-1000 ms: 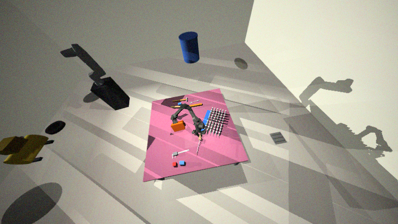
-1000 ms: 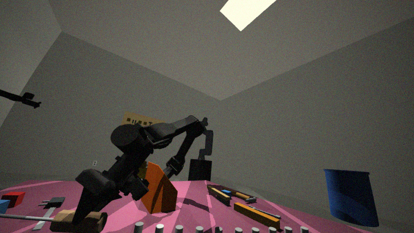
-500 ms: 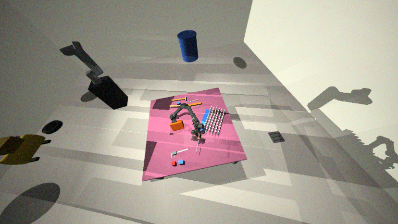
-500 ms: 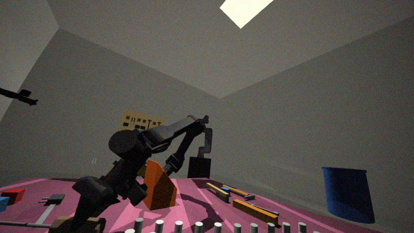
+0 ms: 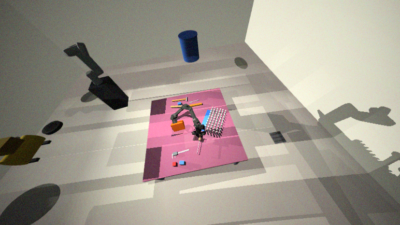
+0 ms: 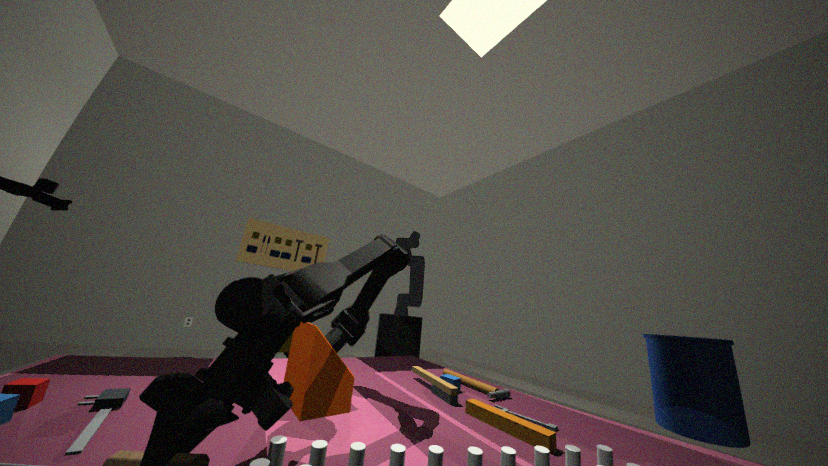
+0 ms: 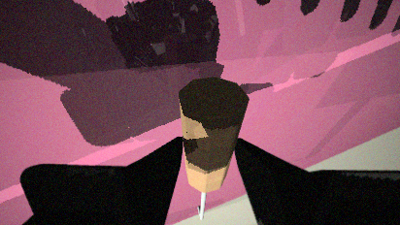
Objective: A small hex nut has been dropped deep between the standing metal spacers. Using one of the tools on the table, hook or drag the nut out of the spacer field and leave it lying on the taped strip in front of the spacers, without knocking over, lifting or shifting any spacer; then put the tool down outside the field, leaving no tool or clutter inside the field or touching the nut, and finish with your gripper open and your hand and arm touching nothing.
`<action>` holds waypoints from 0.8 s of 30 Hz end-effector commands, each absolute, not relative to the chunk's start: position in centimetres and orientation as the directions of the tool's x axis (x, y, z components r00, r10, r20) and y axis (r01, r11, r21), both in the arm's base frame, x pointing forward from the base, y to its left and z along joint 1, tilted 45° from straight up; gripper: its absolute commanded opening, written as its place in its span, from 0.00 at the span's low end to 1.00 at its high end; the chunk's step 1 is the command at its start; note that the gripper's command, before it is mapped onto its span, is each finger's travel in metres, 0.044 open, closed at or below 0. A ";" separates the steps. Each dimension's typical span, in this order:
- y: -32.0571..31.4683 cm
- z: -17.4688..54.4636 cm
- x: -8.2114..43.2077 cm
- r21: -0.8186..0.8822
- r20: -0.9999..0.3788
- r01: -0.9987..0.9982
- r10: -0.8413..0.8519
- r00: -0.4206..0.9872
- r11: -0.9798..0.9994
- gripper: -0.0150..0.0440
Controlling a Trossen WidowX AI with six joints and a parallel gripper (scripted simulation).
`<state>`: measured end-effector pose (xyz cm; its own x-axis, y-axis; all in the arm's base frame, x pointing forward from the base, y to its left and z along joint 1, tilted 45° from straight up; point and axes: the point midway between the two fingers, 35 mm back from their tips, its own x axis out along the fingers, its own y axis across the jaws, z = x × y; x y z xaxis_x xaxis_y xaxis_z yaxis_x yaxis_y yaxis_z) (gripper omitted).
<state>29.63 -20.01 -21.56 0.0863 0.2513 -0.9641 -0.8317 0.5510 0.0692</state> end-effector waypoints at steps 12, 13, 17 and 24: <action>-18.5 -22.8 29.3 0.073 -0.963 -0.827 0.255 0.087 0.558 0.25; -18.4 -22.8 29.3 0.073 -0.963 -0.827 0.255 0.087 0.558 0.25; -18.0 -23.2 29.2 0.073 -0.963 -0.827 0.256 0.087 0.558 0.25; -17.8 -23.3 29.4 0.070 -0.963 -0.832 0.254 0.087 0.551 0.34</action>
<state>29.32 -17.67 -23.39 0.0850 0.2550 -0.9632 -0.8326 0.5492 0.0720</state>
